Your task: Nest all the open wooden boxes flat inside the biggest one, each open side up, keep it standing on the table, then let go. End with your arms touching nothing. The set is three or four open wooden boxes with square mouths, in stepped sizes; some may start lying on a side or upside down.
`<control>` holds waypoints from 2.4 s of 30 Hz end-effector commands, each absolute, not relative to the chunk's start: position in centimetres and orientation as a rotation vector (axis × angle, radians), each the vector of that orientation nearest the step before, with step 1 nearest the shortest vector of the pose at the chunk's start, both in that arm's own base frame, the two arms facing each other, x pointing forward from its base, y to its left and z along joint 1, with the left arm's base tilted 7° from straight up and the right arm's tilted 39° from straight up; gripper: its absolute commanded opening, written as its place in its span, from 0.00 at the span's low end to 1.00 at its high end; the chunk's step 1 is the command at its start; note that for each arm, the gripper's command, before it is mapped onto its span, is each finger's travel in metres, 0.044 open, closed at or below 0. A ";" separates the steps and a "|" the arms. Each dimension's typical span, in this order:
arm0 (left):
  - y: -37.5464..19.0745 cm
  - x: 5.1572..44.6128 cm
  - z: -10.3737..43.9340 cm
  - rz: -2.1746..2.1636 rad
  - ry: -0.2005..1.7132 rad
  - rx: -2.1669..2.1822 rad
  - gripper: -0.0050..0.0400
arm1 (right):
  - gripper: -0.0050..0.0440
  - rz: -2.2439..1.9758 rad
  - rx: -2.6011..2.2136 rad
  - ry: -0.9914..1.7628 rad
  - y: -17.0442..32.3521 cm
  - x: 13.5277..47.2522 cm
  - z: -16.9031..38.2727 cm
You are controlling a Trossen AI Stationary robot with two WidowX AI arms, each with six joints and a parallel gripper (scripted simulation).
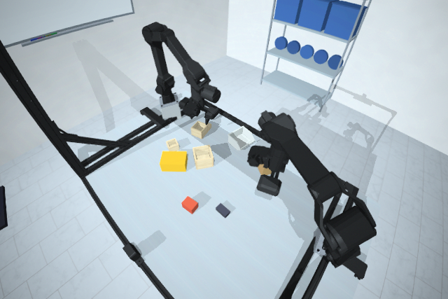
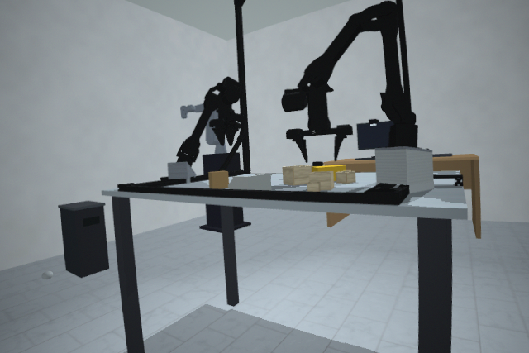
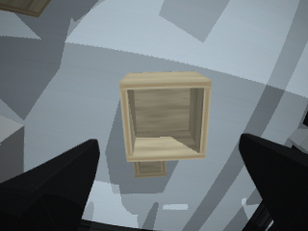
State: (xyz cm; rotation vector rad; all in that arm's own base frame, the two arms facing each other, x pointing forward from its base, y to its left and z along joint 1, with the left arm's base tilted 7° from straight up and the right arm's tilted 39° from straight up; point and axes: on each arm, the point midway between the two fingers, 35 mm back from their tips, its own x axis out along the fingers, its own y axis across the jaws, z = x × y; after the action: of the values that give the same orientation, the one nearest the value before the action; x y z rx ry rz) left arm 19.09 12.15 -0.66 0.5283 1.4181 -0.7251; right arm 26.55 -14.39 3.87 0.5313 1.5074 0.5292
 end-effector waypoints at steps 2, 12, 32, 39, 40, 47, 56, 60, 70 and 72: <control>12.2 19.0 -0.6 -0.721 1.424 0.530 1.00 | 0.92 0.530 0.530 1.505 -14.4 26.6 3.9; 12.2 19.0 -0.6 -0.721 1.424 0.530 1.00 | 0.92 0.530 0.530 1.505 -14.4 26.6 3.9; 11.9 19.0 -2.3 -0.721 1.424 0.530 1.00 | 0.92 0.530 0.530 1.505 -14.4 26.6 3.9; 11.9 19.0 -3.1 -0.721 1.423 0.530 1.00 | 0.92 0.530 0.530 1.505 -14.4 26.6 3.9; 11.9 19.0 -3.2 -0.721 1.423 0.530 1.00 | 0.92 0.530 0.530 1.505 -14.4 26.6 3.9; 11.7 19.0 -4.3 -0.721 1.423 0.530 1.00 | 0.92 0.530 0.530 1.505 -14.4 26.6 3.9; 11.6 19.0 -5.2 -0.721 1.423 0.530 1.00 | 0.92 0.530 0.530 1.505 -14.4 26.6 3.9; 11.6 19.0 -5.2 -0.721 1.423 0.530 0.90 | 0.92 0.530 0.530 1.505 -14.4 26.6 3.9; 11.6 19.0 -5.2 -0.721 1.423 0.530 0.75 | 0.92 0.530 0.530 1.505 -14.4 26.6 3.9; 11.6 19.0 -5.2 -0.721 1.423 0.530 0.74 | 0.92 0.530 0.530 1.505 -14.4 26.6 3.9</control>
State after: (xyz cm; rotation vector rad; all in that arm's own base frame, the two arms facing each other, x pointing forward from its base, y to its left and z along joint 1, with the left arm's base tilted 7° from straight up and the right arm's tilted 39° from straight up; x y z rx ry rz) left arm 19.11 11.57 -5.13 0.5318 1.4180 -0.7231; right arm 26.56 -14.40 3.88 0.5310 1.5071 0.5290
